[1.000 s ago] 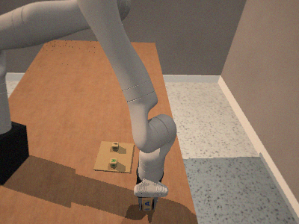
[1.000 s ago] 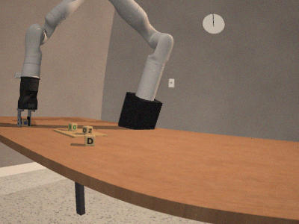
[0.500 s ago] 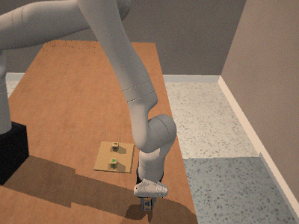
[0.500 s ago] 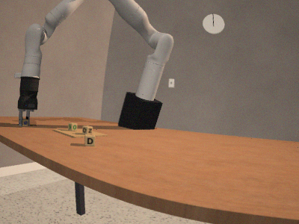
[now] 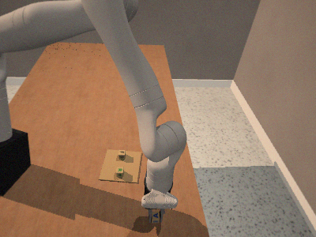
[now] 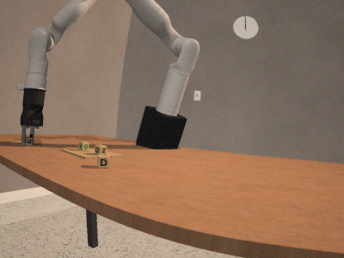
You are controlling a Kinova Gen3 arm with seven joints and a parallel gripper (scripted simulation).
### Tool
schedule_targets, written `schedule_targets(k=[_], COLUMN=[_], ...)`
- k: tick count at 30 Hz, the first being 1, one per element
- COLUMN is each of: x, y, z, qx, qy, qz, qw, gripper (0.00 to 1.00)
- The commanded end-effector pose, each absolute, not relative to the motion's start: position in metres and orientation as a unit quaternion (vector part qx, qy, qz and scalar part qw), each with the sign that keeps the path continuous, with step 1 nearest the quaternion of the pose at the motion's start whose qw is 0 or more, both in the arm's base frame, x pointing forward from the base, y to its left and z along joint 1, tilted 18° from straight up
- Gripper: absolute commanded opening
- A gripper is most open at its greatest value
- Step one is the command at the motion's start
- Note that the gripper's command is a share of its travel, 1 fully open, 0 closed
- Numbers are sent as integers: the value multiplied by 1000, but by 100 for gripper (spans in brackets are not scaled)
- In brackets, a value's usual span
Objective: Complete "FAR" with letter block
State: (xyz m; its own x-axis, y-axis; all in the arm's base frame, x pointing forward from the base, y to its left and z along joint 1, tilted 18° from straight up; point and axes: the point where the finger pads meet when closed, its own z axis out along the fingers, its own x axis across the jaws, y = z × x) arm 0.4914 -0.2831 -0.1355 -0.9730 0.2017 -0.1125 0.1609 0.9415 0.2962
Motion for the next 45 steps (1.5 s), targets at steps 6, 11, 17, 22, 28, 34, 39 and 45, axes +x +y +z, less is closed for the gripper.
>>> schedule_targets(k=[6, 11, 17, 22, 28, 34, 39, 45], x=[492, 490, 483, 479, 475, 475, 475, 475], y=[-284, -287, -298, -304, -310, -311, -311, -311], z=[-135, -124, -85, -64, -41, -40, -40, -40], qx=[92, 92, 92, 92, 92, 92, 92, 91], qy=[983, 983, 983, 983, 983, 983, 983, 983], qz=[144, 144, 144, 144, 144, 144, 144, 143], qw=[71, 71, 71, 71, 71, 71, 71, 72], gripper=[49, 49, 49, 49, 49, 49, 49, 49])
